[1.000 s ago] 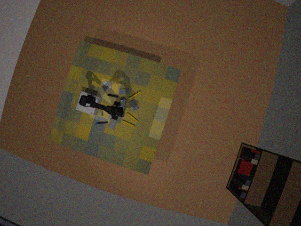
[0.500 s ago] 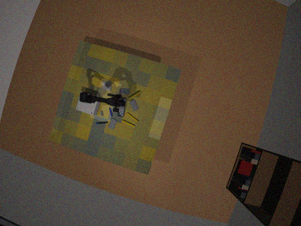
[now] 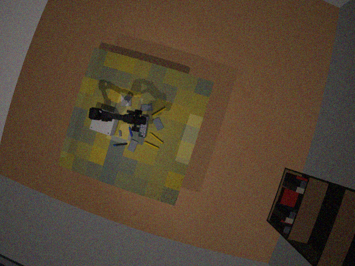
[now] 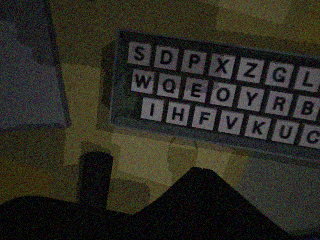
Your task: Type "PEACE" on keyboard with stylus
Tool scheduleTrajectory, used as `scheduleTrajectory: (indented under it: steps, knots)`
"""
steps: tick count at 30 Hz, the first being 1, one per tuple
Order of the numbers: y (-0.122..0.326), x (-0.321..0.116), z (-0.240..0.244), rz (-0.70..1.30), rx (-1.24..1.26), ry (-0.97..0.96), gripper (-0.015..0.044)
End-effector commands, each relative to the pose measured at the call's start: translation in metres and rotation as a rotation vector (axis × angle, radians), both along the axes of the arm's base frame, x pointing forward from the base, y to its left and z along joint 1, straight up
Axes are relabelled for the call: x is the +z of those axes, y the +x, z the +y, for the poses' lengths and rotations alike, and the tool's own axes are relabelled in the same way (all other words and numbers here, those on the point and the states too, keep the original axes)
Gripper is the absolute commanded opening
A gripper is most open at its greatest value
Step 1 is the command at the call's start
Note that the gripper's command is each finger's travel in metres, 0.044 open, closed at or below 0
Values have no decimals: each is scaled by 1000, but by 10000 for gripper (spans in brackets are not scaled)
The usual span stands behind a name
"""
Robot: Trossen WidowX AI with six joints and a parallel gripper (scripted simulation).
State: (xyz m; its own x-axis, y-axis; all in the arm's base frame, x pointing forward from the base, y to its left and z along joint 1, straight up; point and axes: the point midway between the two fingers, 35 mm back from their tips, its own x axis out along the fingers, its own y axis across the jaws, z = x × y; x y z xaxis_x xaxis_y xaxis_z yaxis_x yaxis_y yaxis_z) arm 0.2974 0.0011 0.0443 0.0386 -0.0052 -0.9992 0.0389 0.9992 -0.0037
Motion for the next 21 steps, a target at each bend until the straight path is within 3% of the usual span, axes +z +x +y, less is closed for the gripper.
scheduleTrajectory:
  steps: [1,4,8,12,21]
  knots:
    - [0,-3,0,3,0,0,0]
    - [0,-2,0,2,0,0,0]
    - [-1,-1,0,3,0,0,105]
    - [-1,-2,0,3,0,0,0]
    - [-1,-2,0,3,0,0,0]
